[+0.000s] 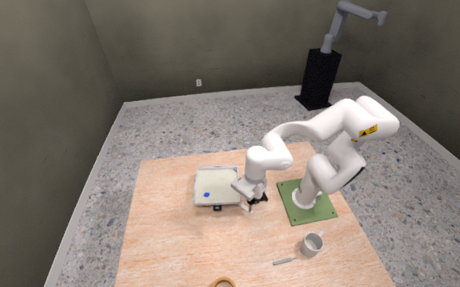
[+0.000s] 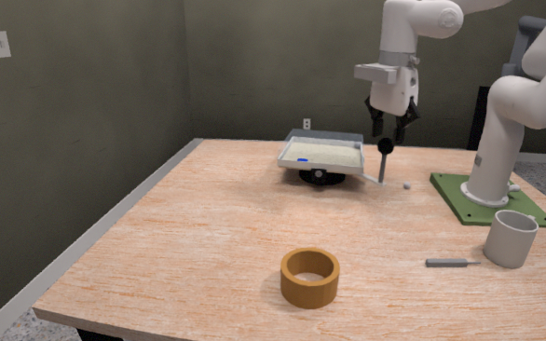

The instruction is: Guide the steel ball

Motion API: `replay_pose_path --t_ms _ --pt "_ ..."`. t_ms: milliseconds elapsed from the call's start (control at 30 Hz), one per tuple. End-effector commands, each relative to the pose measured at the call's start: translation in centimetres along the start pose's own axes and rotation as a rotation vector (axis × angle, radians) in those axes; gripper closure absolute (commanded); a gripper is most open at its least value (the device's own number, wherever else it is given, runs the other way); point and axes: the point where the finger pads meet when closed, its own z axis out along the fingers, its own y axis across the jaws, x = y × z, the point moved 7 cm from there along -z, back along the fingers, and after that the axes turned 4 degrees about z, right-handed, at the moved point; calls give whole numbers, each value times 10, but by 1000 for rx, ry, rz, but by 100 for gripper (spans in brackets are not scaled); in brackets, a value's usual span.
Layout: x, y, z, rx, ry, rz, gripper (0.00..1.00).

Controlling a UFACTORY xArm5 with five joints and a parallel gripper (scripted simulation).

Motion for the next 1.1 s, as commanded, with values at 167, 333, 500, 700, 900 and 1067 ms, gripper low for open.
replay_pose_path --t_ms 167,333,500,700,900,1067 --pt "1 0 -1 -2 3 0 38" --pt "1 0 0 -2 3 0 38" --pt "1 0 2 -2 3 0 38" --pt "1 0 6 -2 3 0 38" --pt "1 0 10 -2 3 0 38" --pt "1 -1 16 -2 3 0 38"
